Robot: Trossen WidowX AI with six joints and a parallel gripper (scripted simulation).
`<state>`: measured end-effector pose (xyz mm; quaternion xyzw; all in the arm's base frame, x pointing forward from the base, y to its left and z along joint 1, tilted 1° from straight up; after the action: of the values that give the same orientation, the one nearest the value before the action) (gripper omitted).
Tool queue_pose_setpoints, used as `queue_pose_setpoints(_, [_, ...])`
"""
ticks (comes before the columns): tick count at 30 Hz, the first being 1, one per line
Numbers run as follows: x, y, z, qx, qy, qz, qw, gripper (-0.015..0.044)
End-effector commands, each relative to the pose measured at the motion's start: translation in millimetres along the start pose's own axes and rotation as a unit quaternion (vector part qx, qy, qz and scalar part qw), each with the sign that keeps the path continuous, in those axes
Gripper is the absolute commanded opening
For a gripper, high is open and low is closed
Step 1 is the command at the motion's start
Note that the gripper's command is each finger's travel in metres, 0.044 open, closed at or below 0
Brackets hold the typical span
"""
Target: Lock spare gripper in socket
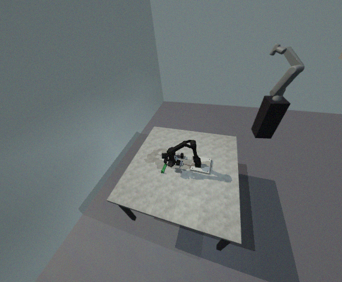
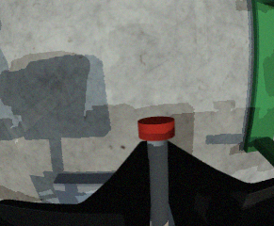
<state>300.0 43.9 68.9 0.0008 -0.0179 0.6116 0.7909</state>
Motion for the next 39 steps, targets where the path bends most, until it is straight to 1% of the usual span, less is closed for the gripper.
queue_pose_setpoints(1, [0,0,1,0.002,-0.008,-0.002,1.000,0.0000])
queue_pose_setpoints(9, [3,0,9,0.013,-0.072,0.000,0.997,0.0000])
queue_pose_setpoints(12, [5,1,10,0.014,-0.085,0.000,0.996,0.0000])
queue_pose_setpoints(39, [23,3,15,0.014,-0.091,0.000,0.996,0.0000])
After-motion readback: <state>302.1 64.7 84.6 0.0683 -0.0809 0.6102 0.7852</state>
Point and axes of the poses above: the point midway between the two fingers, 35 mm back from their tips, its own z axis back along the fingers, its own y axis across the jaws, x = y × z, the point moved 1 cm from there along z, back along the fingers, and after that the axes turned 7 degrees about -z, right-handed, at the moved point
